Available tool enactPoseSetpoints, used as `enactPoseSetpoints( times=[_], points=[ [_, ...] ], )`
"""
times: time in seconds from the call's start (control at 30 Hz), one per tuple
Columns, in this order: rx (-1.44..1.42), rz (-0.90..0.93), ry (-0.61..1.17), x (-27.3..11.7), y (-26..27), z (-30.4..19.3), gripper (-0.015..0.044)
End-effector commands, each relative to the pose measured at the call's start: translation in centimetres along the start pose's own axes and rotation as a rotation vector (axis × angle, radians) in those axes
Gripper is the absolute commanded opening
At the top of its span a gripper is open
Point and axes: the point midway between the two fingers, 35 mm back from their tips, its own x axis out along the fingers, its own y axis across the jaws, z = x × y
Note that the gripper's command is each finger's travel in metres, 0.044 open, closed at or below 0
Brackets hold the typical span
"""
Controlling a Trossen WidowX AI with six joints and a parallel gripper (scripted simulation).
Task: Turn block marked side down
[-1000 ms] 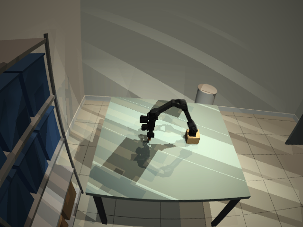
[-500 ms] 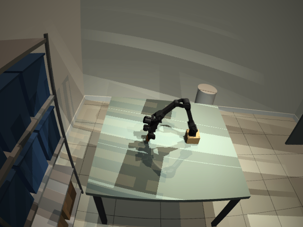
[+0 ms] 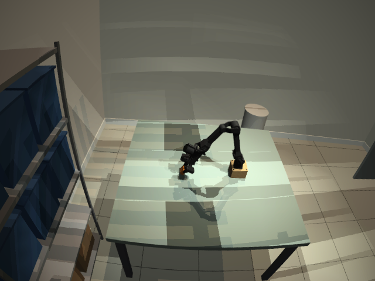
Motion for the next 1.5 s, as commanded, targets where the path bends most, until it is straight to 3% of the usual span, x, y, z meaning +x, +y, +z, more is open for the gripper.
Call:
enactPoseSetpoints(
  times=[0.0, 0.27, 0.97, 1.47],
  points=[
    [0.007, -0.004, -0.061, -0.4, -0.1, 0.0, 0.0],
    [0.008, -0.003, -0.116, -0.7, -0.1, -0.2, 0.0],
    [0.0, -0.005, -0.395, 3.6, 0.1, -0.4, 0.0],
    [0.003, -0.006, -0.599, 3.6, 0.0, -1.6, 0.0]
  ],
)
